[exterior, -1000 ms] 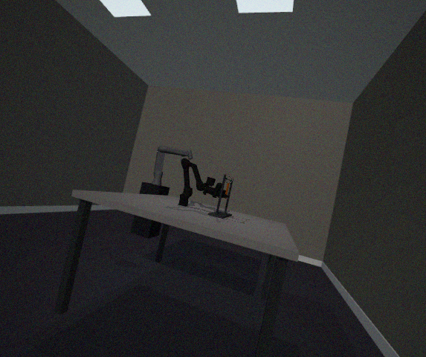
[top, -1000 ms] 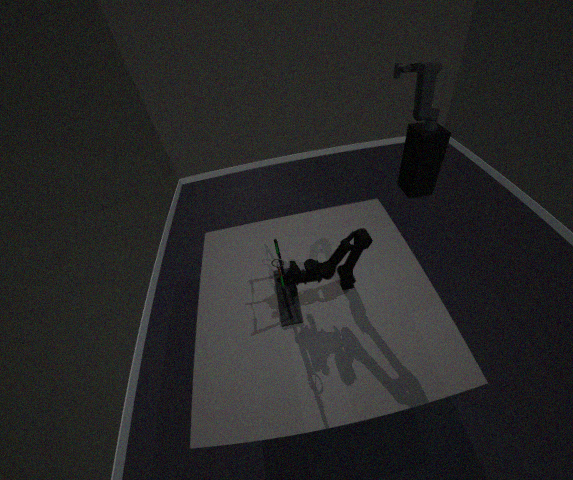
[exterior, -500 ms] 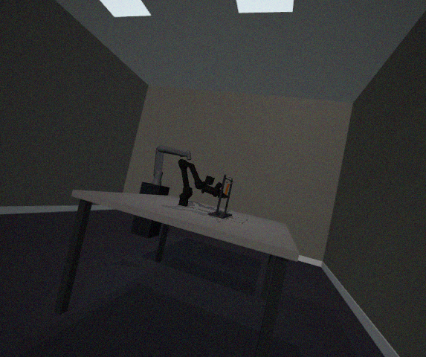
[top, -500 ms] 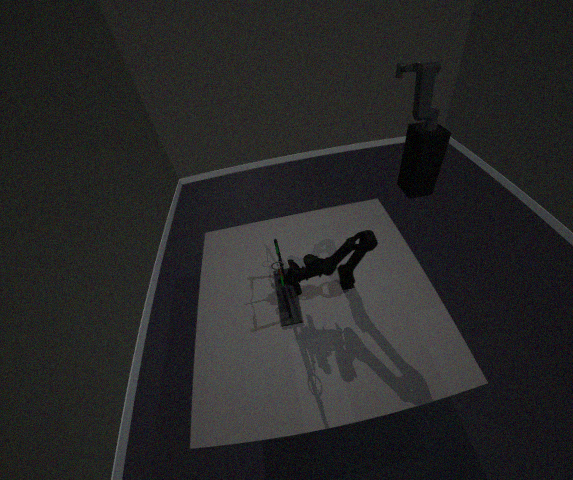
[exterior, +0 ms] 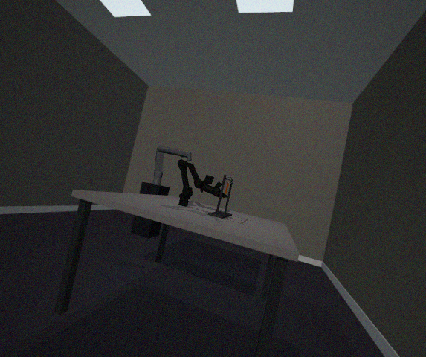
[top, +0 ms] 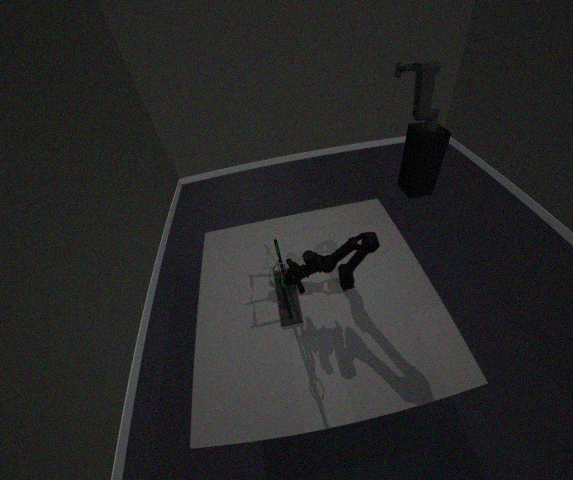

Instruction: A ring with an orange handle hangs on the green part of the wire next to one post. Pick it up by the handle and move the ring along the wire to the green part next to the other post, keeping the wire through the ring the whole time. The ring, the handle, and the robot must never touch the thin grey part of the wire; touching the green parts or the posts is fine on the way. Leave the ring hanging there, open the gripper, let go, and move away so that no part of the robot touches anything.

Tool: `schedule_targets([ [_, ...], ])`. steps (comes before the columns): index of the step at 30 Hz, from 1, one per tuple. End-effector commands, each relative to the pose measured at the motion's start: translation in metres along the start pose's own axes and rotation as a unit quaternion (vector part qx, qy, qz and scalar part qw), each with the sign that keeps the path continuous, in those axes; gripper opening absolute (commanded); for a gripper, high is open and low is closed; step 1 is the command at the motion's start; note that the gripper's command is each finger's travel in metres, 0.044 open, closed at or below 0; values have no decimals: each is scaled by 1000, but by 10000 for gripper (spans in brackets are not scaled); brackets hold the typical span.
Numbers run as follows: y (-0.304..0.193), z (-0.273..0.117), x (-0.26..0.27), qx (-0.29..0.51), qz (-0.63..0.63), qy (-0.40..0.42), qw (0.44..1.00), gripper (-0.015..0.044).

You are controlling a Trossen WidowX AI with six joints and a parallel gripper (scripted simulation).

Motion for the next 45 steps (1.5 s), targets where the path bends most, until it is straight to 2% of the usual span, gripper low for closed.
schedule_targets([
  [1,1,0,2,-3,-6,5,1000,-150],
  [27,5,3,54,-1,41,-68,997,-150],
  [45,8,6,77,-2,53,-87,995,-150],
])
Point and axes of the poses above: the point midway between the two fingers, 35 mm back from their tips, its own z axis out along the fingers, its own x axis across the jaws, y = z × x, the point moved 10 cm from there along -z, back along the fingers, and after that the axes turned 3 degrees about -z, right-handed, at the moved point
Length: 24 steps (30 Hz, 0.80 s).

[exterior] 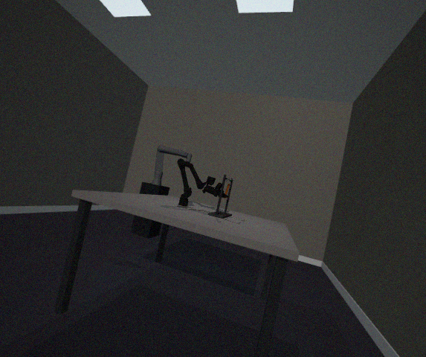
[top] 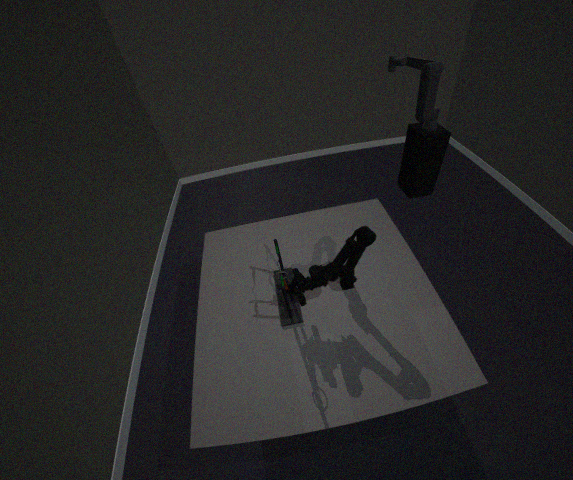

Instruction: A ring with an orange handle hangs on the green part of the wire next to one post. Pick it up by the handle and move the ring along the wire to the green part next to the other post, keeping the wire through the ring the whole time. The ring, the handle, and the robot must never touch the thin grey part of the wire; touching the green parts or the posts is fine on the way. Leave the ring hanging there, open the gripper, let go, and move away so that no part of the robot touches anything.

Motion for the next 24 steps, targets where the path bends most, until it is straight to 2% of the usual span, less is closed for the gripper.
schedule_targets([
  [1,2,1,5,-2,5,-2,1000,-150],
  [24,-1,2,25,-4,7,-5,1000,-150],
])
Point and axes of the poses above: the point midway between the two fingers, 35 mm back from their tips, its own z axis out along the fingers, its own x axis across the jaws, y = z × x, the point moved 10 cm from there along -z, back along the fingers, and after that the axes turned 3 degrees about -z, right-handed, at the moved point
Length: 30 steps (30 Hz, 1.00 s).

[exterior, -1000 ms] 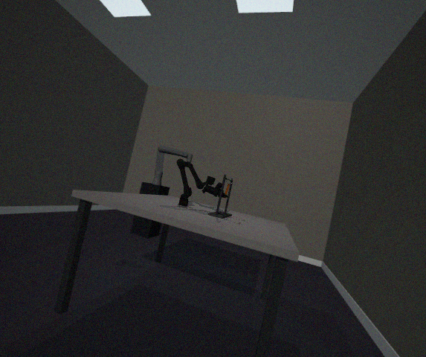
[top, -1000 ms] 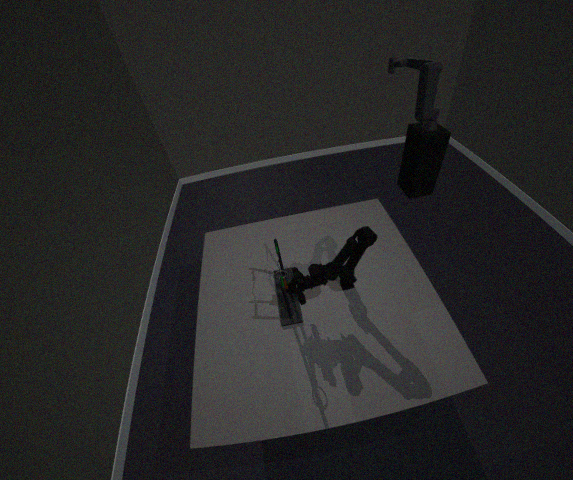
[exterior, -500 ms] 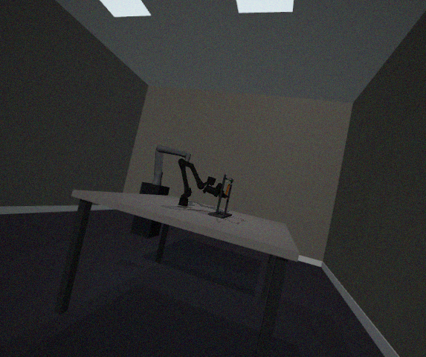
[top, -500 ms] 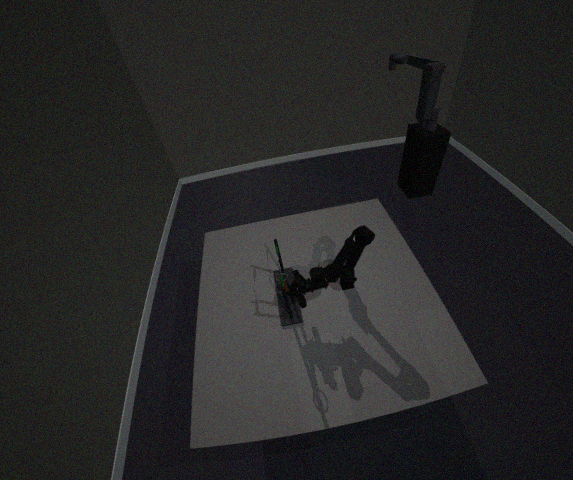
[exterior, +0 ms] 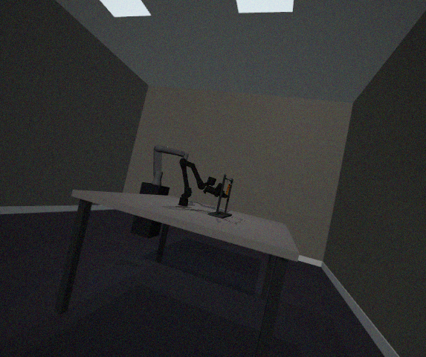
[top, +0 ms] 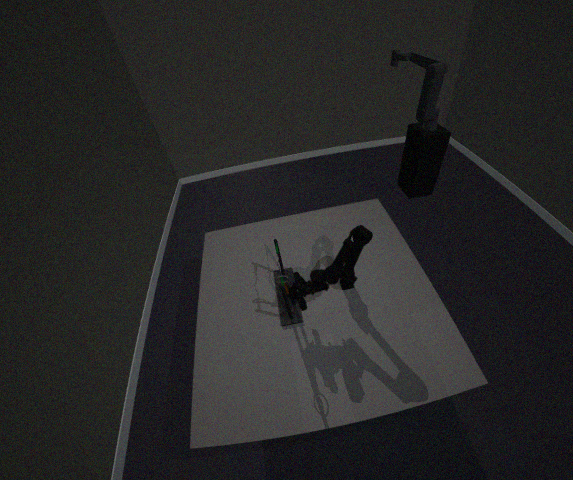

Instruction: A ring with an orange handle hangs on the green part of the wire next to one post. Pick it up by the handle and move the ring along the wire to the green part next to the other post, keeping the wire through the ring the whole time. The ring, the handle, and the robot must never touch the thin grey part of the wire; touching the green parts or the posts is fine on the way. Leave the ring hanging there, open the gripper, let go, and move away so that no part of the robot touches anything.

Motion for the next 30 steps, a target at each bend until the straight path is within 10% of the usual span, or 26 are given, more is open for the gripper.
schedule_targets([
  [1,-3,1,1,-1,4,-1,1000,-150],
  [30,-16,3,2,0,4,-1,1000,-150],
])
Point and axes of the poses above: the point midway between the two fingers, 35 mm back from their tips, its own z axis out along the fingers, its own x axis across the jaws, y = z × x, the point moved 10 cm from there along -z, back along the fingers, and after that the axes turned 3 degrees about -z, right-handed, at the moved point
